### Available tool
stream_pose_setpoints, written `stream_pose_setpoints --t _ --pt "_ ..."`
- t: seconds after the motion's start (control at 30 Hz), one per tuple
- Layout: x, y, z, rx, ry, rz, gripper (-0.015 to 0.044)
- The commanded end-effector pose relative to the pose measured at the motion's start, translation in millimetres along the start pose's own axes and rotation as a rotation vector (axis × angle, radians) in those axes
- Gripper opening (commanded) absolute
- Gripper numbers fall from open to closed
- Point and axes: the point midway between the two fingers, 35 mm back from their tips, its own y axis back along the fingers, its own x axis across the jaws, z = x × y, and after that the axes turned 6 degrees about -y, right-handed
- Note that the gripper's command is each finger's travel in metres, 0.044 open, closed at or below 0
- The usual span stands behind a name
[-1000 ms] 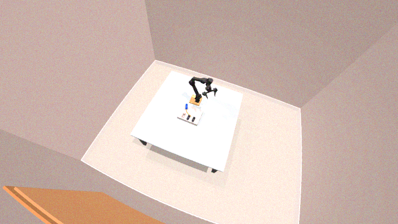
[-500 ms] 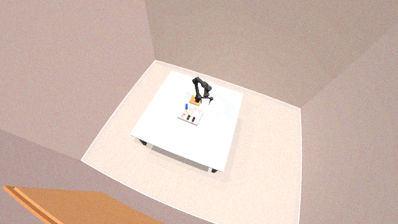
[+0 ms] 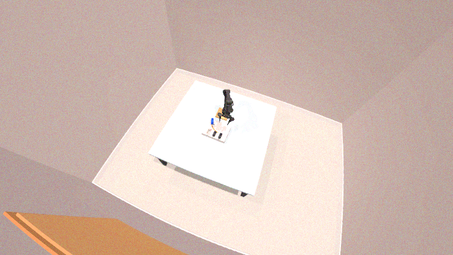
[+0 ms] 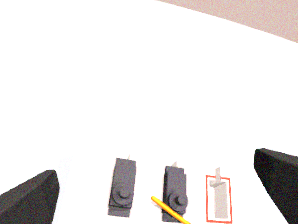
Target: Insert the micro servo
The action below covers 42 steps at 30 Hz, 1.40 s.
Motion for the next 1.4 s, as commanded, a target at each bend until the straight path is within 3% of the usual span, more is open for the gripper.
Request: stream_pose_setpoints --t 0.0,0.33,0.7,1.37 --pt "-19.0 -20.2 -17.0 0.110 0.044 -0.026 0.0440" --pt "-83.3 -50.6 -78.0 0.436 0.125 -0.031 0.0440" --pt "-133.9 -52.9 -154.5 0.733 0.085 0.155 0.0440" --pt "-135.7 -71.3 -182.1 0.759 0.071 0.190 0.0440"
